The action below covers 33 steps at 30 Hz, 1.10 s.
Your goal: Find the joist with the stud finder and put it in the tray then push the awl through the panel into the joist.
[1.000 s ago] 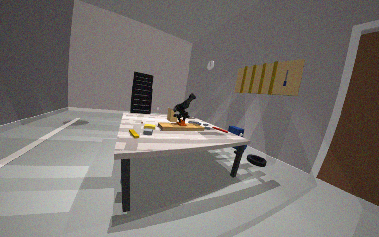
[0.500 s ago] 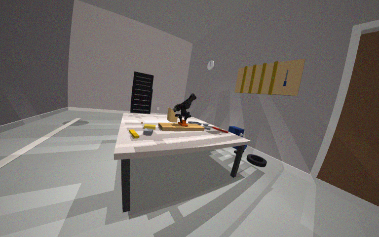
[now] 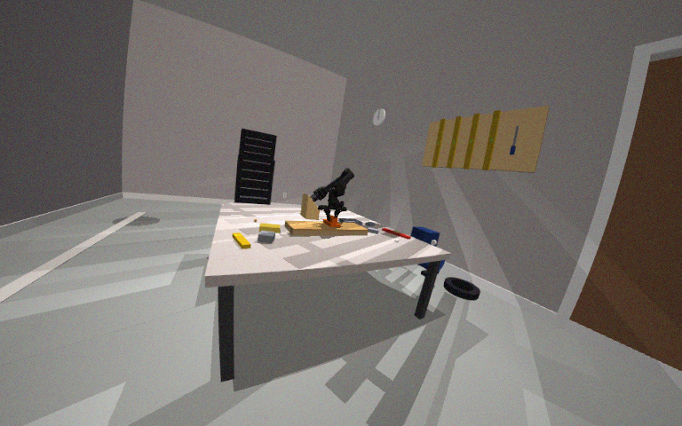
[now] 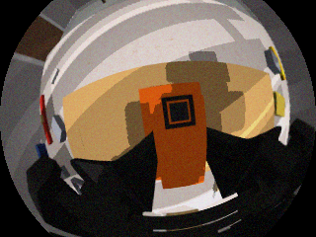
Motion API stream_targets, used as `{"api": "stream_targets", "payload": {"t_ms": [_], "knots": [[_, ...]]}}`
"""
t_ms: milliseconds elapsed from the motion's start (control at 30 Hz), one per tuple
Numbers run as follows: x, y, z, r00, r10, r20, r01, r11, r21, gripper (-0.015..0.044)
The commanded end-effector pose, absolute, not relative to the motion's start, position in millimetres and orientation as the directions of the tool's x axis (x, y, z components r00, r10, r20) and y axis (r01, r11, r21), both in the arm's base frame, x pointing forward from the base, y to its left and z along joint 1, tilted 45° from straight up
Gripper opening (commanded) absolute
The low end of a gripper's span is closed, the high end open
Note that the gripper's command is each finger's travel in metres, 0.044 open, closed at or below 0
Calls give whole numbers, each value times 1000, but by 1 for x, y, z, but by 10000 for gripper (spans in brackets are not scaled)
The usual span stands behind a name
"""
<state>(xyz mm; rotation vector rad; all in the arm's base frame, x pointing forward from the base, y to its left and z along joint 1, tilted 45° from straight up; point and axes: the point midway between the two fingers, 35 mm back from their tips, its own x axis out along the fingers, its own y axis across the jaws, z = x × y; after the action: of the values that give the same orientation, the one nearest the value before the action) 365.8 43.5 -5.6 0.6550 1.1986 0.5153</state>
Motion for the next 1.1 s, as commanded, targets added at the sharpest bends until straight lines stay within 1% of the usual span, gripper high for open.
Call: {"api": "stream_targets", "payload": {"t_ms": [0,1067], "knots": [[366,51,1,289,683,-671,-30,707,706,0],[365,82,32,289,684,-670,-30,706,708,0]]}}
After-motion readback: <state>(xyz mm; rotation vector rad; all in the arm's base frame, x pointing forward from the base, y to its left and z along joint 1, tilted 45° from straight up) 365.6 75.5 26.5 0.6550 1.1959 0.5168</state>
